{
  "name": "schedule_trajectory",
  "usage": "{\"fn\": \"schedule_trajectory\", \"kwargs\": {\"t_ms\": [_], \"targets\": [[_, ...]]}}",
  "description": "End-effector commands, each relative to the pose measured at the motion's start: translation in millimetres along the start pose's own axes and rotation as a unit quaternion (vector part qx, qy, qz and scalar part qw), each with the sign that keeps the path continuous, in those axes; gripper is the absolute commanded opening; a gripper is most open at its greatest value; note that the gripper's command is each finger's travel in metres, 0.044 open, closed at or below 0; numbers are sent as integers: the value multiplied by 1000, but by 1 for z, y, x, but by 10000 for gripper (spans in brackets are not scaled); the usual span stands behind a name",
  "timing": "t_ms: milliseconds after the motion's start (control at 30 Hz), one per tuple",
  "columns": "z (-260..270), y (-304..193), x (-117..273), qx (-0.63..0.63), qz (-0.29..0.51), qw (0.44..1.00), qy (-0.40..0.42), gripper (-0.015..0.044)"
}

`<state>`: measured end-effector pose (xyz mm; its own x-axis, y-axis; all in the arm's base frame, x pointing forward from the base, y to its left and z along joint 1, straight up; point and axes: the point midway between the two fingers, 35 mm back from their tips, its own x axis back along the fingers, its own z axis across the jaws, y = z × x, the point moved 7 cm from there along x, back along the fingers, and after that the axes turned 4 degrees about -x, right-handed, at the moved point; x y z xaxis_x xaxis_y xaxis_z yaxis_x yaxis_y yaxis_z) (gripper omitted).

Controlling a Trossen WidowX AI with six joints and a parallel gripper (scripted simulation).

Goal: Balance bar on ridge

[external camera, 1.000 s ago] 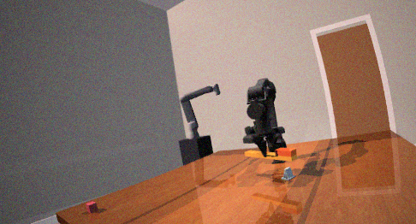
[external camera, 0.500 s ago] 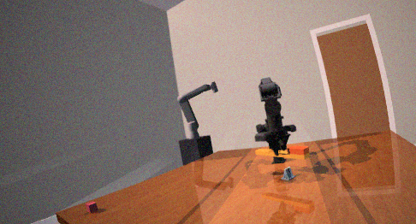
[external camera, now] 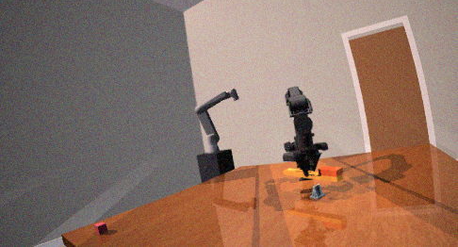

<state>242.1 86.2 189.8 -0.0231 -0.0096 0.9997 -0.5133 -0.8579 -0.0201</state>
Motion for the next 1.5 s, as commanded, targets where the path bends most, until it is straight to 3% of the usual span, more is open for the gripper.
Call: {"fn": "schedule_trajectory", "kwargs": {"t_ms": [0, 1467], "targets": [[0, 0, -8, -1, 1, 1000, 2, 0], [0, 1, -24, -1, 1, 1000, 2, 0]]}}
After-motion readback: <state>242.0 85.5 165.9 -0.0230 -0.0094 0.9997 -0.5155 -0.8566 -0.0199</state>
